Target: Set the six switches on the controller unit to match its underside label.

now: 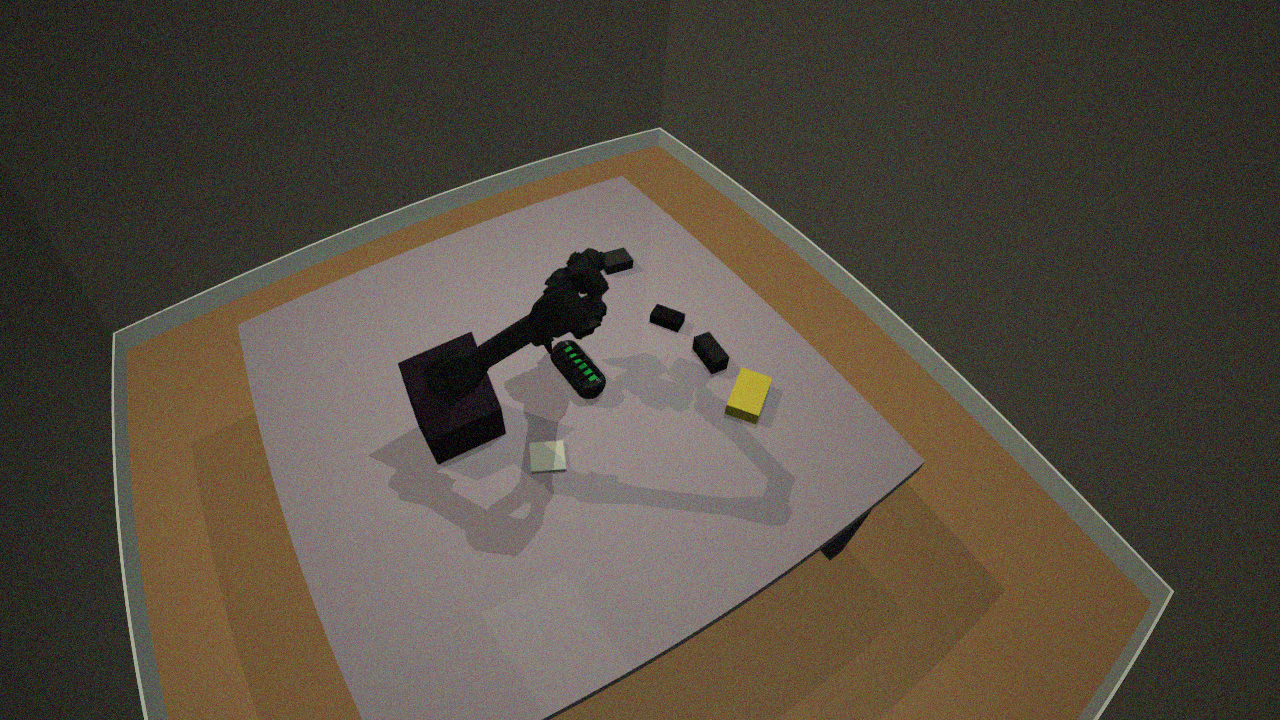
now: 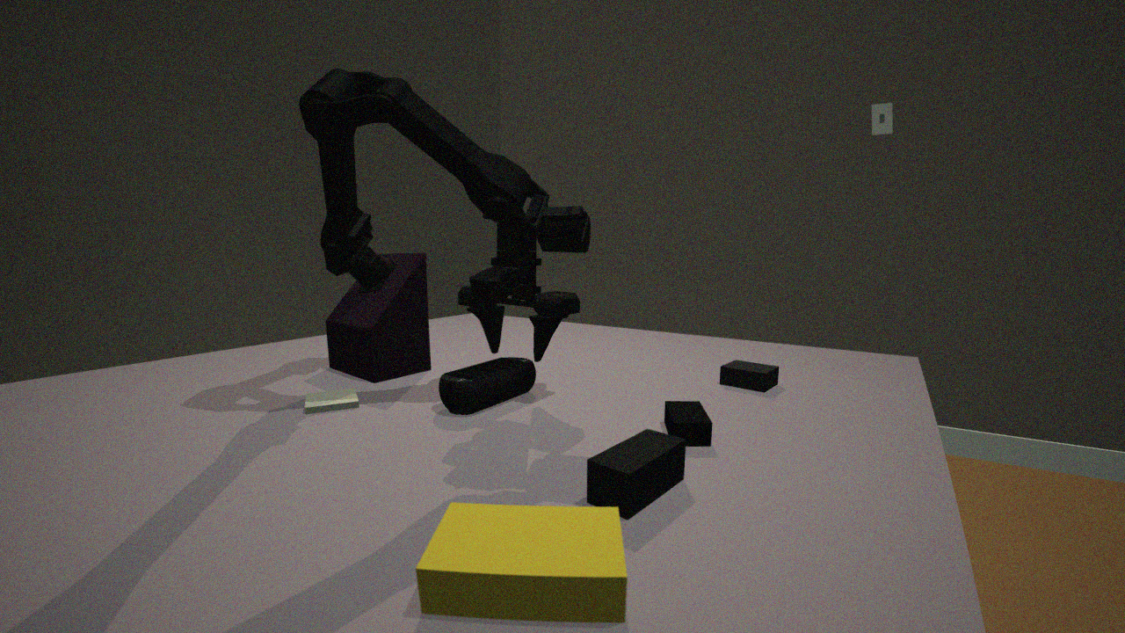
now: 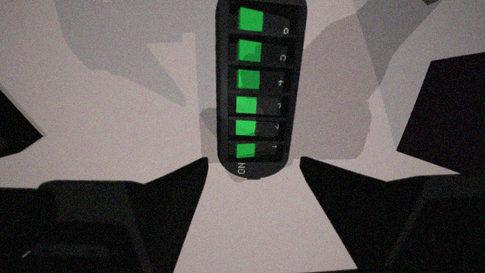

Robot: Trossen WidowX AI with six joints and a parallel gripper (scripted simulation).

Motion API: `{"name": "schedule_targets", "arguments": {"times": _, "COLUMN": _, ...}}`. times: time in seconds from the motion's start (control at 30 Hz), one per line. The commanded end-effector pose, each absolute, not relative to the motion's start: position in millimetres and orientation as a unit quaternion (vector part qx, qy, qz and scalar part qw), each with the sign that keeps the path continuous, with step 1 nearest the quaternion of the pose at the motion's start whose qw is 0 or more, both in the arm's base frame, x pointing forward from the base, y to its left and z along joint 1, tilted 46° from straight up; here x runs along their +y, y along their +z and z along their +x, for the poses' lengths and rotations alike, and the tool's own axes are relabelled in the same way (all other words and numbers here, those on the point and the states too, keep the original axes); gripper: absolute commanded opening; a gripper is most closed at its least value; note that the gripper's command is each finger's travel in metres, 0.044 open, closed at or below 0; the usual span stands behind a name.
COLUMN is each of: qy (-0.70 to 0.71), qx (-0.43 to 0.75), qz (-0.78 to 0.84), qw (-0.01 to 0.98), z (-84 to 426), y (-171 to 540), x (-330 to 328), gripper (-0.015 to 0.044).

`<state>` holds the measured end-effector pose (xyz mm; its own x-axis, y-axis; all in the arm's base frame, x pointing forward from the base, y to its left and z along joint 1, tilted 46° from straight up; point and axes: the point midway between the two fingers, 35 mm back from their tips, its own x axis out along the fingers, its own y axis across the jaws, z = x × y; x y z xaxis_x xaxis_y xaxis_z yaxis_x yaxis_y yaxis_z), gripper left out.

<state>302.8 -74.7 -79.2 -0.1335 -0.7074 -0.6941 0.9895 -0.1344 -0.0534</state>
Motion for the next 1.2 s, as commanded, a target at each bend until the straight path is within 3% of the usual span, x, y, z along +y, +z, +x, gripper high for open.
{"name": "schedule_targets", "arguments": {"times": 0.0, "qy": -0.696, "qx": 0.258, "qz": 0.277, "qw": 0.611, "z": 312, "y": -61, "x": -55, "gripper": 0.044}}
{"name": "schedule_targets", "arguments": {"times": 0.3, "qy": -0.696, "qx": 0.258, "qz": 0.277, "qw": 0.611, "z": 312, "y": -61, "x": -55, "gripper": 0.044}}
{"name": "schedule_targets", "arguments": {"times": 0.67, "qy": -0.698, "qx": 0.254, "qz": 0.277, "qw": 0.609, "z": 254, "y": -39, "x": -99, "gripper": 0.0151}}
{"name": "schedule_targets", "arguments": {"times": 0.87, "qy": -0.699, "qx": 0.254, "qz": 0.276, "qw": 0.609, "z": 249, "y": -37, "x": -102, "gripper": 0.0}}
{"name": "schedule_targets", "arguments": {"times": 1.17, "qy": -0.699, "qx": 0.254, "qz": 0.276, "qw": 0.609, "z": 249, "y": -37, "x": -102, "gripper": 0.0}}
